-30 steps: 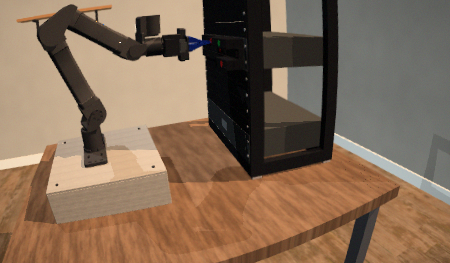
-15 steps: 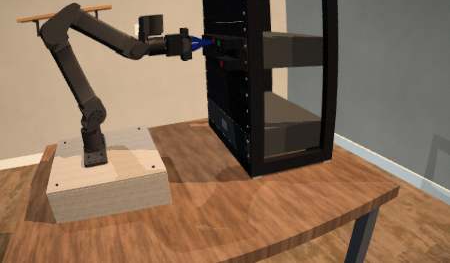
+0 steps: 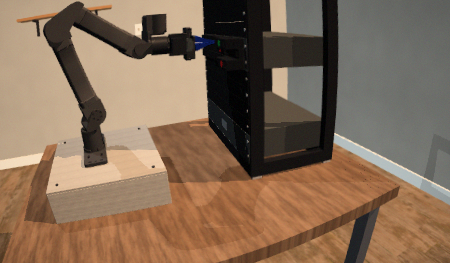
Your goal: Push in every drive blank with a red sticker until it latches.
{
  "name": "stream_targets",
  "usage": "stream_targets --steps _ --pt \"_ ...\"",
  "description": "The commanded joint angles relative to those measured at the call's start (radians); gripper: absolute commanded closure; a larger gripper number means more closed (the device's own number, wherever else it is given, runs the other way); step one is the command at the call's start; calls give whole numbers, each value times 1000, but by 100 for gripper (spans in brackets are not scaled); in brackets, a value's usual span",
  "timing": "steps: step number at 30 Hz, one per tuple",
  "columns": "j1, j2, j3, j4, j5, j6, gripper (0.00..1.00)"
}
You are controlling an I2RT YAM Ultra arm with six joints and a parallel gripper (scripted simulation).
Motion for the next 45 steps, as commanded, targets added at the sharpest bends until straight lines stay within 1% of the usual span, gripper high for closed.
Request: stream_targets --steps 1,6,31,37,39,45 --pt "-17 19 42 14 -8 -9 100" --pt "-23 25 52 -8 -15 -9 100" --pt "-25 27 56 0 -12 -9 100" --pt "-31 33 65 -16 -23 -9 100" --pt "-32 33 68 2 -20 -9 100" --pt "-32 34 68 3 -16 -9 100"
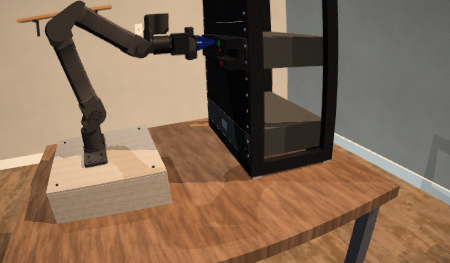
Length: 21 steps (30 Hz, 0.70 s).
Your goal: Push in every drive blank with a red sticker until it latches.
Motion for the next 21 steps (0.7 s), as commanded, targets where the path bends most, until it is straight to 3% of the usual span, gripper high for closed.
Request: stream_targets --steps 1,21 --pt "-19 15 46 15 4 -9 100" --pt "-22 18 52 3 -5 -9 100"
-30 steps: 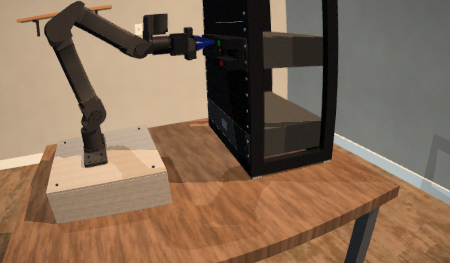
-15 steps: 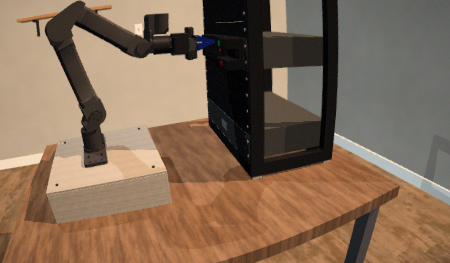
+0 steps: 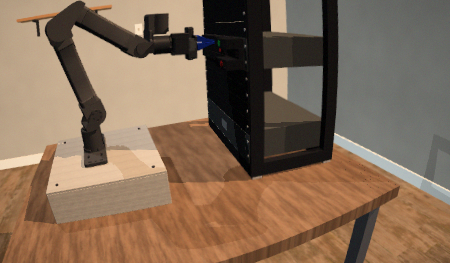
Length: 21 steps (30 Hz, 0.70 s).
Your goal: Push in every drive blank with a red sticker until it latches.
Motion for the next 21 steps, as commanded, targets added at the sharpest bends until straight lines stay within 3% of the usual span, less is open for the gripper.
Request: stream_targets --steps 1,21 --pt "-23 20 54 -2 -7 -9 100" --pt "-26 21 59 14 0 -9 100"
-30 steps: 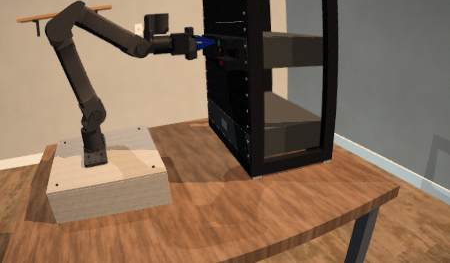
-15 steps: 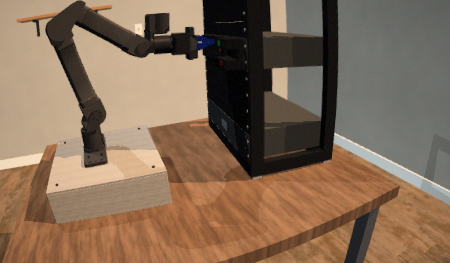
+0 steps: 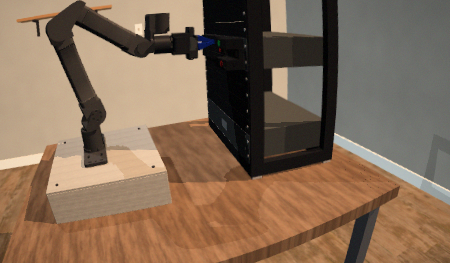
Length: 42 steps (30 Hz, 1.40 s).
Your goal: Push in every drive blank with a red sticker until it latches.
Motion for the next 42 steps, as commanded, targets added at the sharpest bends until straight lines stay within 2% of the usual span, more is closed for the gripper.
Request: stream_targets --steps 1,42 --pt "-21 15 49 22 8 -9 100" --pt "-35 28 74 10 -5 -10 100"
